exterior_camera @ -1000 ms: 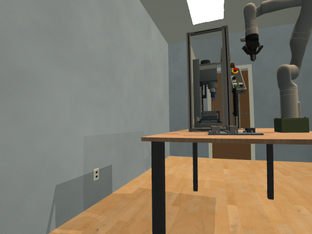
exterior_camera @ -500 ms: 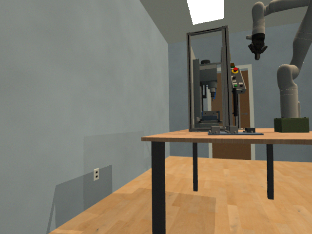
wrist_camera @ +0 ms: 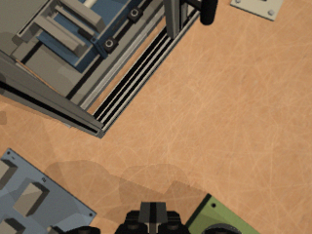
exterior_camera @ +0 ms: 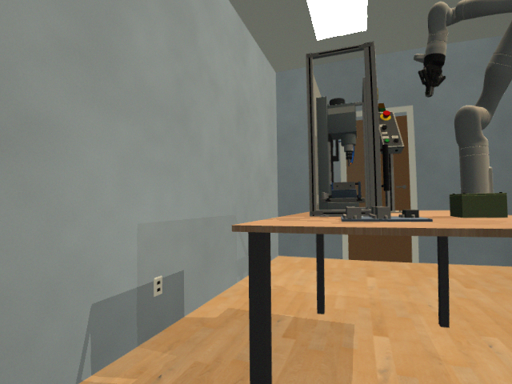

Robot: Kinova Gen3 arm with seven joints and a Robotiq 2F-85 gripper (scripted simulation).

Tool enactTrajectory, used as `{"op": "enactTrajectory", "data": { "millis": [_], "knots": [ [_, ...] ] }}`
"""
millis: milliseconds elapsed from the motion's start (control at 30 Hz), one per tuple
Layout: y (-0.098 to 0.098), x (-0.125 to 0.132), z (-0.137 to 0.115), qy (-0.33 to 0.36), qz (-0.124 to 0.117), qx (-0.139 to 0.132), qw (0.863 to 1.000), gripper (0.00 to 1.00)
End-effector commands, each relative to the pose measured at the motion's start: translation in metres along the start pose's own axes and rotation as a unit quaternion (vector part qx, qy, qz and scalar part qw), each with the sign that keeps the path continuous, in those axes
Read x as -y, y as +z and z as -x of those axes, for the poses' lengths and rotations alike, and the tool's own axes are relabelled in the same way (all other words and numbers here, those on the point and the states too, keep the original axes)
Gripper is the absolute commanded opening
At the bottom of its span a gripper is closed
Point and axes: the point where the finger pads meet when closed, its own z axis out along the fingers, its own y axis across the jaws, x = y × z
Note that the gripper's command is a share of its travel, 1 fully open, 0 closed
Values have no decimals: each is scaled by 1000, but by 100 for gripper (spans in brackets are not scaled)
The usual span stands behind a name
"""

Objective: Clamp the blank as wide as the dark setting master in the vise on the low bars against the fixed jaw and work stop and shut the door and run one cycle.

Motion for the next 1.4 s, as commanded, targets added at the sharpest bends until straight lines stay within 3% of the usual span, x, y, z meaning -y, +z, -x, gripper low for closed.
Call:
{"op": "enactTrajectory", "data": {
  "millis": [0, 167, 333, 733, 900, 1300, 1367],
  "knots": [
    [-2, -2, 5, -21, -5, -4, 1000, 10],
    [-2, -2, 5, -21, -5, -4, 1000, 10],
    [-24, -55, -11, -117, -37, -45, 991, 10],
    [-24, -55, -11, -117, -37, -45, 991, 10],
    [-44, -110, -24, -212, -67, -83, 971, 10],
    [-44, -110, -24, -212, -67, -83, 971, 10],
    [-51, -133, -30, -246, -77, -96, 961, 10]
  ]
}}
